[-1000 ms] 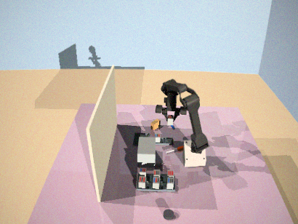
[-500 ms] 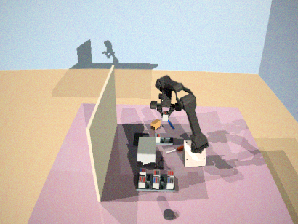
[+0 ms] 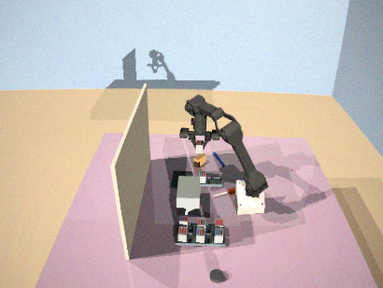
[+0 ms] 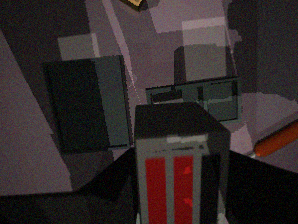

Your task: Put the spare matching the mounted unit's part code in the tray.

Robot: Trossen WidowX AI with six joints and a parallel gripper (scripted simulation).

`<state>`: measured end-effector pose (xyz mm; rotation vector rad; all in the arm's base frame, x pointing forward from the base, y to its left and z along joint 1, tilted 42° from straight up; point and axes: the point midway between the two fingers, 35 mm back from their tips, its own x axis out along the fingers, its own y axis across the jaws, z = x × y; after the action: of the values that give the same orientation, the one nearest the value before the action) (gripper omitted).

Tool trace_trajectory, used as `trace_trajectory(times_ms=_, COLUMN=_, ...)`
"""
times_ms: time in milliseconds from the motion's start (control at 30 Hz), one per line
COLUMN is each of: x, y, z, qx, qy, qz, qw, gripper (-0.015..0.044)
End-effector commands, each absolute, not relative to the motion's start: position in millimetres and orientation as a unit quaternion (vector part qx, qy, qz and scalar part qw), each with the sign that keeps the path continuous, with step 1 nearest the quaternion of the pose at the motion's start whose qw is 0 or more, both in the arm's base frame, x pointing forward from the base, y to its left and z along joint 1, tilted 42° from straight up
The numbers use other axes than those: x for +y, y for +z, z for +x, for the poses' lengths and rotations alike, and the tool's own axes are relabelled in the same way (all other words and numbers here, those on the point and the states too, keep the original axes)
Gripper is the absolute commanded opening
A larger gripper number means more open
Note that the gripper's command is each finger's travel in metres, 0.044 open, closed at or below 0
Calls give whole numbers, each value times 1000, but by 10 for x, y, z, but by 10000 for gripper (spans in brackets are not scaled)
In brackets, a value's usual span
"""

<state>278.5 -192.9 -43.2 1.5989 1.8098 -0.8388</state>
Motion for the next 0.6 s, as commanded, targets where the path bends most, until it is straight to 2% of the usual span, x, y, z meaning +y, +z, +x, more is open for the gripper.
trace_trajectory(times_ms=0, x=-1894, y=-451, z=2969, qx=678, qy=-313, qz=601, qw=286, gripper=0)
trace_trajectory(times_ms=567, x=-1658, y=-490, z=3606, qx=680, qy=-307, qz=602, qw=284, gripper=0)
